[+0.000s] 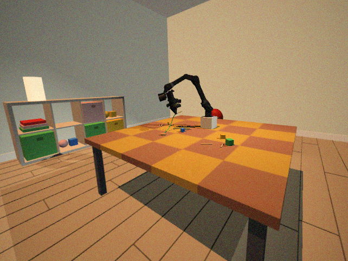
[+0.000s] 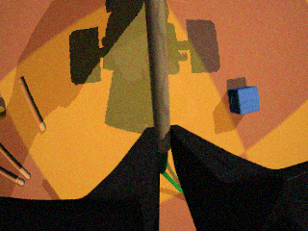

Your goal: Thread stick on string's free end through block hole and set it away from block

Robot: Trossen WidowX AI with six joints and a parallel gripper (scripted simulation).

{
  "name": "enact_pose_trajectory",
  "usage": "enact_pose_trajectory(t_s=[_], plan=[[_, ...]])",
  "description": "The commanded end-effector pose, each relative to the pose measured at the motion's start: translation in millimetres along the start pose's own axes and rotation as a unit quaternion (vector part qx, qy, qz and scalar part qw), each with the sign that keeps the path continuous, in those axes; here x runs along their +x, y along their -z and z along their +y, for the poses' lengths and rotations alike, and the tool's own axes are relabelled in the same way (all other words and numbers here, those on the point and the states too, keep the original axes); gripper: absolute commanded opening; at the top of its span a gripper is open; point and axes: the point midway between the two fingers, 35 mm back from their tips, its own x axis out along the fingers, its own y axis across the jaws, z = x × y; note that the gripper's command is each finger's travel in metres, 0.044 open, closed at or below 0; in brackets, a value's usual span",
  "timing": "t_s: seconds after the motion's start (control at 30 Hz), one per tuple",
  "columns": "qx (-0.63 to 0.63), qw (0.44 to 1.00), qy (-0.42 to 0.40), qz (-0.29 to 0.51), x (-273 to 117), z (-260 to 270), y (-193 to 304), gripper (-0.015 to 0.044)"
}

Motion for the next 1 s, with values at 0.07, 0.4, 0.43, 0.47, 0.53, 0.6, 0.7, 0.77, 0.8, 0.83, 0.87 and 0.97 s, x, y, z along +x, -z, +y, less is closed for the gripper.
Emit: enact_pose_trajectory(t_s=[0.07, 0.4, 0.43, 0.47, 0.53, 0.6, 0.7, 0.77, 0.8, 0.83, 0.87, 0.97], plan=[[0.049, 0.999, 0.013, -0.004, -1, 3, 3, 0.0], [0.176, 0.983, 0.053, -0.005, -3, 13, 8, 0.0], [0.176, 0.983, 0.053, -0.005, -3, 13, 8, 0.0], [0.176, 0.983, 0.053, -0.005, -3, 13, 8, 0.0], [0.165, 0.985, 0.054, -0.004, -3, 13, 8, 0.0], [0.134, 0.99, 0.054, -0.002, -3, 13, 8, 0.0], [0.082, 0.995, 0.055, 0.001, -3, 14, 8, 0.0], [0.048, 0.997, 0.056, 0.003, -3, 14, 8, 0.0], [0.031, 0.998, 0.056, 0.004, -3, 14, 8, 0.0], [0.014, 0.998, 0.056, 0.005, -3, 14, 8, 0.0], [-0.004, 0.998, 0.056, 0.006, -3, 14, 9, 0.0], [-0.055, 0.997, 0.057, 0.01, -3, 14, 9, 0.0]])
